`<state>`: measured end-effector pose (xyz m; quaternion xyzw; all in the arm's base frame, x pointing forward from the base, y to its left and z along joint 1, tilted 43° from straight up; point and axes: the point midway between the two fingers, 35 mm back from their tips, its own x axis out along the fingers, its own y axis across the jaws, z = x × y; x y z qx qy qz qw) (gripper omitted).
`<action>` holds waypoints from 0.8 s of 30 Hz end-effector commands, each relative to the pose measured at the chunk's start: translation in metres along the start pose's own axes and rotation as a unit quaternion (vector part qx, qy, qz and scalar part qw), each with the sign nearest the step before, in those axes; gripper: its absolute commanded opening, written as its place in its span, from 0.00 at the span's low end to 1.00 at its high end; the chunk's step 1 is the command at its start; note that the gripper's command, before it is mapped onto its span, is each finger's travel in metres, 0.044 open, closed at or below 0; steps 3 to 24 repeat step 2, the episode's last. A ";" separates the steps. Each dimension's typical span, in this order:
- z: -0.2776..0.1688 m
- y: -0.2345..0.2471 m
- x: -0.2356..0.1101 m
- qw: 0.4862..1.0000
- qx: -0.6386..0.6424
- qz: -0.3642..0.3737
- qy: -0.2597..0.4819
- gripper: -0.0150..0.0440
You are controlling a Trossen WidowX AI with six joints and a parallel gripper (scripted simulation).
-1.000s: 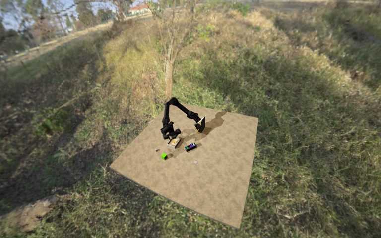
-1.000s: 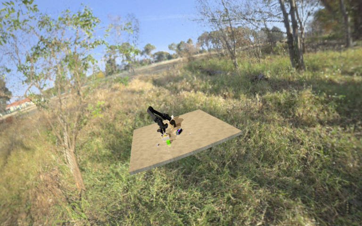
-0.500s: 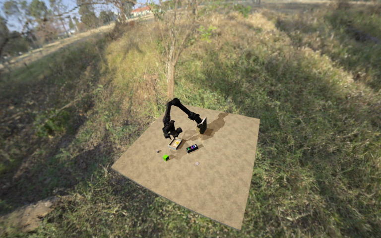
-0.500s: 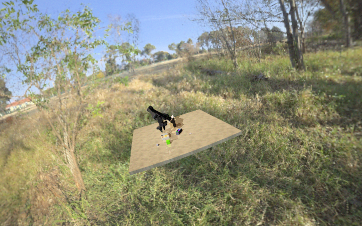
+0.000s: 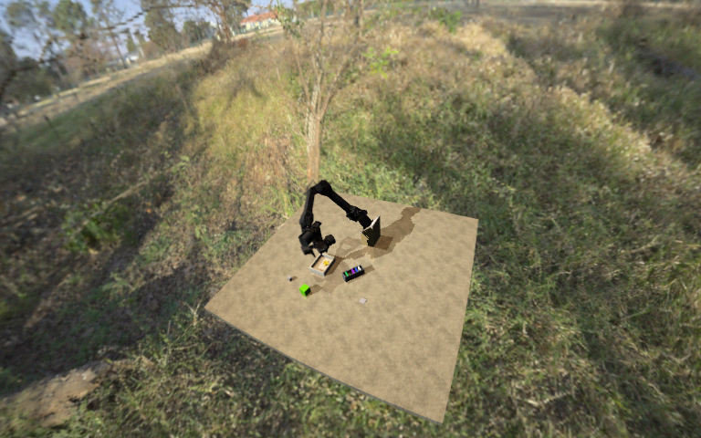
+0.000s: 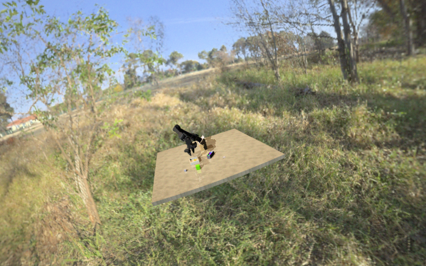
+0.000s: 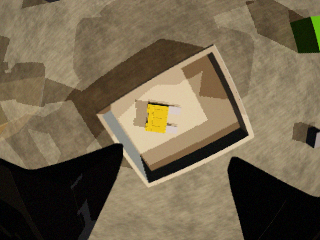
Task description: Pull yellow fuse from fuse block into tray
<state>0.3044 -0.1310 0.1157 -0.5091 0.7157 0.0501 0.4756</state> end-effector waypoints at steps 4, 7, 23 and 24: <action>0.000 0.000 0.000 1.000 0.000 0.000 0.000 0.81; 0.000 0.000 0.000 1.000 0.000 0.000 0.000 0.81; 0.000 0.000 0.000 1.000 0.000 0.000 0.000 0.81; 0.000 0.000 0.000 1.000 0.000 0.000 0.000 0.81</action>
